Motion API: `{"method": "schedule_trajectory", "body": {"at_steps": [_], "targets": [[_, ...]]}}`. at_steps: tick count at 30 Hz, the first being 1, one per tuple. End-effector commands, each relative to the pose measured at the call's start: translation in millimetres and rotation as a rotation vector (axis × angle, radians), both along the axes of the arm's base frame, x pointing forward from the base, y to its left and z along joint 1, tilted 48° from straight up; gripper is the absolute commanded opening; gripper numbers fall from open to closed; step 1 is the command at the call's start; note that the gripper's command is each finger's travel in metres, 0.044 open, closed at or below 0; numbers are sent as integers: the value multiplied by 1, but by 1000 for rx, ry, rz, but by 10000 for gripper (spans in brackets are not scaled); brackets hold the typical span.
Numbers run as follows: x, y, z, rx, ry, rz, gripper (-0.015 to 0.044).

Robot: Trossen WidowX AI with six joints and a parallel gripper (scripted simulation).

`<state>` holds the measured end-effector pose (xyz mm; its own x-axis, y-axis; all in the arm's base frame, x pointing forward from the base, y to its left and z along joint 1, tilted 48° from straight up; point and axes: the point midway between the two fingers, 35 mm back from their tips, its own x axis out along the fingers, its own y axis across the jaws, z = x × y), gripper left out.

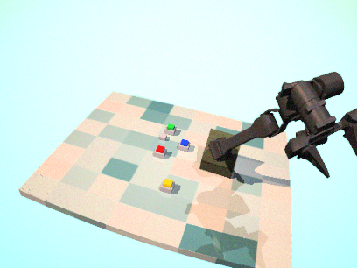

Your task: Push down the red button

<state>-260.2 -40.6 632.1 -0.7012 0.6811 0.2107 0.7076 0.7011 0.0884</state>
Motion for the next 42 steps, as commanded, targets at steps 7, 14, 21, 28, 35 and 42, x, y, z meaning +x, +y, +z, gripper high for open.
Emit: {"method": "schedule_trajectory", "body": {"at_steps": [7,14,21,28,35,42], "targets": [[71,74,29,-224,395,-37,400],[169,150,35,-394,754,-127,400],[284,206,14,-528,1153,-221,400],[396,235,-34,-614,1563,-306,400],[500,237,-107,-653,2004,-378,400],[582,214,-201,-640,2475,-424,400]]}}
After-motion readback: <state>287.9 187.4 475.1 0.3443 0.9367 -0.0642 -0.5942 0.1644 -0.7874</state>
